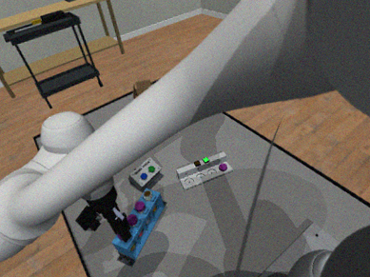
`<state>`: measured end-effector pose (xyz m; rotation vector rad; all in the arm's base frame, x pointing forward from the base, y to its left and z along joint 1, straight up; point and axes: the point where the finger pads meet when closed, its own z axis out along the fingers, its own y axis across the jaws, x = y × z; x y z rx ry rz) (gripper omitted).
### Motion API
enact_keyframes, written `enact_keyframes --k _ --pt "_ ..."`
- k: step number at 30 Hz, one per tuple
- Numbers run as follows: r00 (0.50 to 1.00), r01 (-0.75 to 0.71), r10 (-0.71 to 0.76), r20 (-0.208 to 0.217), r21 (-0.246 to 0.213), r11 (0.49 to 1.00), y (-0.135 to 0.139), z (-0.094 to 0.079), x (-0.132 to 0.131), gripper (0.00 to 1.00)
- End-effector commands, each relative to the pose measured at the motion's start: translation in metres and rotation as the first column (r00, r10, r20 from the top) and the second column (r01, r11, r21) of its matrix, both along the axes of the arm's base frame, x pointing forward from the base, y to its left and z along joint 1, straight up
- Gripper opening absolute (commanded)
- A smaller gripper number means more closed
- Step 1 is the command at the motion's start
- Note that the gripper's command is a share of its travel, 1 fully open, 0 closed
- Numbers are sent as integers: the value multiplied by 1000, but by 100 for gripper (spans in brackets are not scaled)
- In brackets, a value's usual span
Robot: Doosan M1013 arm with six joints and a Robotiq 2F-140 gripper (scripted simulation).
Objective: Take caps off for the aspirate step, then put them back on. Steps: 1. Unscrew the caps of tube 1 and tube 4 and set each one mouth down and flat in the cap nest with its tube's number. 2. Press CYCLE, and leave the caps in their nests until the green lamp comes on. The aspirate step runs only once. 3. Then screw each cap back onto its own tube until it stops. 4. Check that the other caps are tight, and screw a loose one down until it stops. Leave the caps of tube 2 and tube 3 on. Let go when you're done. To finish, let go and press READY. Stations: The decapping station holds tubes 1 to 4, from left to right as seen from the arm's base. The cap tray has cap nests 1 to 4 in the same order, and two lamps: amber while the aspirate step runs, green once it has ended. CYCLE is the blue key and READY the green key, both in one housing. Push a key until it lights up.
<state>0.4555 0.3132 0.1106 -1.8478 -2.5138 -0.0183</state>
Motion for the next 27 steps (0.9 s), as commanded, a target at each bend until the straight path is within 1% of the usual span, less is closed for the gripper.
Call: enact_keyframes --k 1,2,8,9,21,23,24,27 --pt "976 216 -216 12 -23 976 1 1 0 30" --pt "965 262 -262 12 -23 965 1 1 0 30" --pt "965 262 -262 12 -23 965 1 0 0 30" --pt "965 262 -262 12 -23 965 1 0 0 41" --pt "965 262 -262 12 -23 965 0 0 0 41" --pt "995 99 -98 12 -23 995 1 0 0 41" --pt "1000 15 -15 12 -23 1000 1 0 0 41" --pt "991 -135 135 12 -24 991 1 0 0 41"
